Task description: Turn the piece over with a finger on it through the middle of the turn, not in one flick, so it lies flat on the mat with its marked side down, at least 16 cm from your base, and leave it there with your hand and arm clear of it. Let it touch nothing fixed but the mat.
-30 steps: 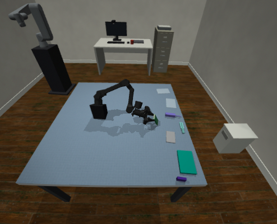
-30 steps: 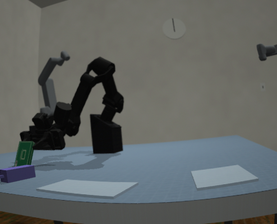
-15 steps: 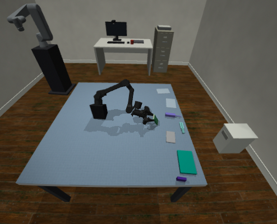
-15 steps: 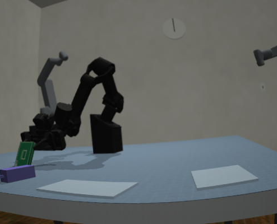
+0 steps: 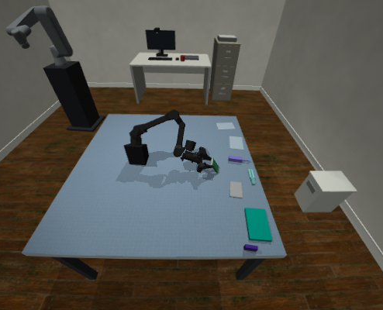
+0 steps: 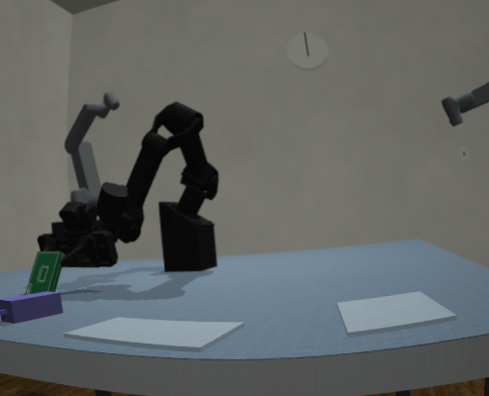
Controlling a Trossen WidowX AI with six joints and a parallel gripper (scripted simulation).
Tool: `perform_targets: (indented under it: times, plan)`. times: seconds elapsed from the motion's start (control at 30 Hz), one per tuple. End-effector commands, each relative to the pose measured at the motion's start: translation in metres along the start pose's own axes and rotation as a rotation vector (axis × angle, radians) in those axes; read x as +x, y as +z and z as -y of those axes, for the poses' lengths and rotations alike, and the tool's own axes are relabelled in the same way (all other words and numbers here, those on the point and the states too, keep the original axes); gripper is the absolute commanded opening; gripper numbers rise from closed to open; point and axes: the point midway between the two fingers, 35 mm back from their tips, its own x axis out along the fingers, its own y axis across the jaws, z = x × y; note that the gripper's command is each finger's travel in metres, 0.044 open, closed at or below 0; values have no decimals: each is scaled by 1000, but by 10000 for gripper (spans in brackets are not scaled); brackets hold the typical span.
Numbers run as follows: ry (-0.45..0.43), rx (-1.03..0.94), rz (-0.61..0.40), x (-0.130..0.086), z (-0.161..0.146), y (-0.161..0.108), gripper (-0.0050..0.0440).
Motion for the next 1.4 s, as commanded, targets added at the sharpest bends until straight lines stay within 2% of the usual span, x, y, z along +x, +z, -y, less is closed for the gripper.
perform_targets:
  times: [0.0,1.37]
  plan:
    - [-2,3,-13,-2,0,-7,0]
    - [-4,4,-18,-8,0,-17,0]
